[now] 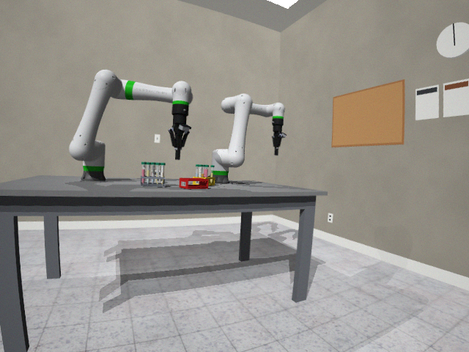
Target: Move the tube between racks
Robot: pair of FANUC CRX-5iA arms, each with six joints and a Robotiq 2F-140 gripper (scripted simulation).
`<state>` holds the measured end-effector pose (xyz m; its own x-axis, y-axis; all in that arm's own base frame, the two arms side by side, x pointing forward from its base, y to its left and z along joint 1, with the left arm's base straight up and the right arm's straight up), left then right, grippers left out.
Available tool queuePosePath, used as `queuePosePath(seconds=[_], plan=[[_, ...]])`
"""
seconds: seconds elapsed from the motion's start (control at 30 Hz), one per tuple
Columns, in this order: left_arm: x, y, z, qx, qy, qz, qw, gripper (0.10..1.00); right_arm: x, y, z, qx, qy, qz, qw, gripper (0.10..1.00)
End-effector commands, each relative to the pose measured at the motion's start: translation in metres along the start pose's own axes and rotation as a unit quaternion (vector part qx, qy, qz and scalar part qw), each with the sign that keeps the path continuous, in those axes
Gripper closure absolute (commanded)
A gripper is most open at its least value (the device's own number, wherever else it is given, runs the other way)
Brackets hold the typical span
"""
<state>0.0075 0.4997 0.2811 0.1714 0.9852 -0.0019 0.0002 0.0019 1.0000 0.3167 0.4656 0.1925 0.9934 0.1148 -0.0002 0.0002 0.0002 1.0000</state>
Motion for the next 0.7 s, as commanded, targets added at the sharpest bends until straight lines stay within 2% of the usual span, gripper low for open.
queuePosePath(seconds=[0.0,0.4,0.67], plan=[[0.0,0.001,0.0,0.0,0.0,0.001,1.0,0.999,0.002,0.0,-0.004,0.001,0.0,0.001,1.0,0.999],[0.0,0.001,0.0,0.0,0.0,0.001,1.0,0.999,0.012,-0.008,-0.041,0.001,0.0,0.001,1.0,0.999],[0.0,0.001,0.0,0.0,0.0,0.001,1.0,0.999,0.012,-0.007,-0.041,0.001,0.0,0.001,1.0,0.999]])
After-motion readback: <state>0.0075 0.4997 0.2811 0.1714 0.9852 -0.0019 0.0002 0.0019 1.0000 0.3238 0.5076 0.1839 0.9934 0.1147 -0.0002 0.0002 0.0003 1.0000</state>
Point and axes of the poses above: on each arm, the point where the finger pads meet when closed, its own y axis back along the fingers, its own z axis across the jaws, x = y × z, the point moved 1 cm from there along y, back along the fingers, and after that the axes turned 9 degrees about -y, right-handed, at the moved point
